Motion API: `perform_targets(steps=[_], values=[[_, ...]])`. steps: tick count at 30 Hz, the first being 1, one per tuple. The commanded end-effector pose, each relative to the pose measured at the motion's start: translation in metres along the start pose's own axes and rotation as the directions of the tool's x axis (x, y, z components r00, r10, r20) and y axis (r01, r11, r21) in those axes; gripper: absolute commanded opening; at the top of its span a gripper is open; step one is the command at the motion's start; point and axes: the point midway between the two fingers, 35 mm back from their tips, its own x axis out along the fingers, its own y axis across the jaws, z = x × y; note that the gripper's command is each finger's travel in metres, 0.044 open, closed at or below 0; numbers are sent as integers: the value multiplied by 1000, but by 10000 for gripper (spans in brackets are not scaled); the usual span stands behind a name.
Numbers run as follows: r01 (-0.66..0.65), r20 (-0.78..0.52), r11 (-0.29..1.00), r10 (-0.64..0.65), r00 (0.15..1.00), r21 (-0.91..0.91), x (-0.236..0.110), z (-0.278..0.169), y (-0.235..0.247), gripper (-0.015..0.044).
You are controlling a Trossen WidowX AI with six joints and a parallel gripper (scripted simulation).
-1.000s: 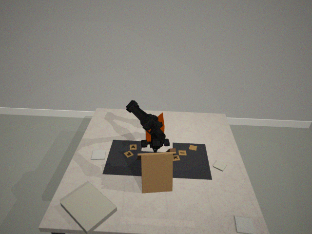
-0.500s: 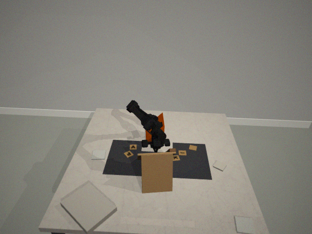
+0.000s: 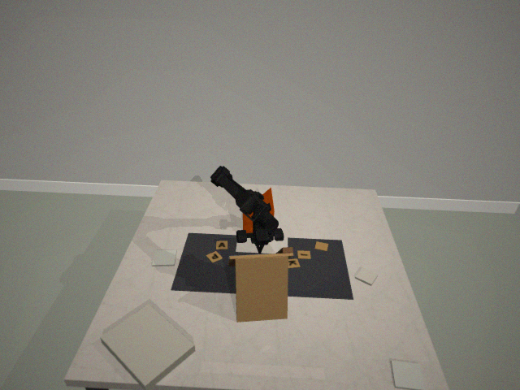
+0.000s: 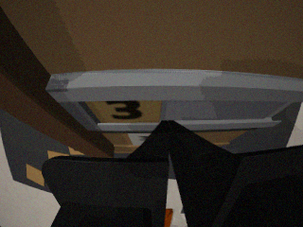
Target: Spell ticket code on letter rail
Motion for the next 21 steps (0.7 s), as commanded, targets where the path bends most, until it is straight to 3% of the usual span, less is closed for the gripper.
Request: perform_targets(steps=[1, 13, 17, 21], values=[[-5, 4, 1000, 5, 1000, 10, -6, -4, -2, 0], [-5, 4, 1000, 5, 1000, 9, -14, -10, -2, 0], [-42, 48, 977, 53, 997, -209, -33, -13, -8, 105], [-49, 127, 846, 137, 982, -531, -65, -22, -20, 210]])
